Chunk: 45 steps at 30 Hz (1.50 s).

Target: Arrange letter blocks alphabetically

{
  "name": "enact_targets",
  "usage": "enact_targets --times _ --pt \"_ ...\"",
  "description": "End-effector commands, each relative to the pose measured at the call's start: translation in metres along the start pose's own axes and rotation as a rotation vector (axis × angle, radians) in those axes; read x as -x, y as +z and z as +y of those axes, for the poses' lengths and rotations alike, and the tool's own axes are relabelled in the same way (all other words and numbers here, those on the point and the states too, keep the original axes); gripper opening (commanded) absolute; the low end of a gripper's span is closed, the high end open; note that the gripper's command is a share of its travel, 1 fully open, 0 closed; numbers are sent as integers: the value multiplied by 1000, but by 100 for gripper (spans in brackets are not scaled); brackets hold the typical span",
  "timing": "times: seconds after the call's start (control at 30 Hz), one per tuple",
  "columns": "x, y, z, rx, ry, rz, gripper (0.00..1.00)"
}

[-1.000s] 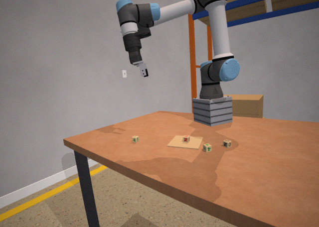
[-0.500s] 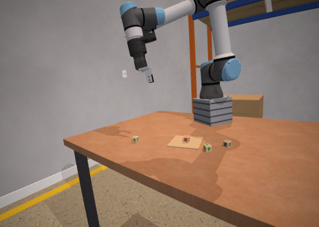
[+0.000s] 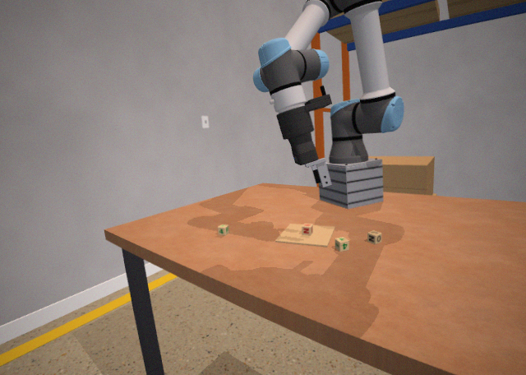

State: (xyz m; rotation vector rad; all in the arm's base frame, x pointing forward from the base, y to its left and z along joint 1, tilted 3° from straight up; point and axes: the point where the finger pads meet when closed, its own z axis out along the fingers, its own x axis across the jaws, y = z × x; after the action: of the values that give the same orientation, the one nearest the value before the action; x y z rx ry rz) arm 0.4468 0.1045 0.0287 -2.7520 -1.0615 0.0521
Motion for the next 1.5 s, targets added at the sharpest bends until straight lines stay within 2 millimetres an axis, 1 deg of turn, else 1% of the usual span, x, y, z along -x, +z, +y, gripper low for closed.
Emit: enact_targets --times 0.0,0.1,0.17,0.27,0.37,1.47 --pt "-9 45 -53 -21 -35 -16 100" --pt "-9 68 -83 -32 -53 -27 100" --pt "-9 68 -83 -32 -53 -27 100" --pt "-7 81 -101 -39 -64 -34 100" --pt "-6 87 -110 -42 -69 -37 100" --pt "-6 88 -111 -42 -70 -38 100"
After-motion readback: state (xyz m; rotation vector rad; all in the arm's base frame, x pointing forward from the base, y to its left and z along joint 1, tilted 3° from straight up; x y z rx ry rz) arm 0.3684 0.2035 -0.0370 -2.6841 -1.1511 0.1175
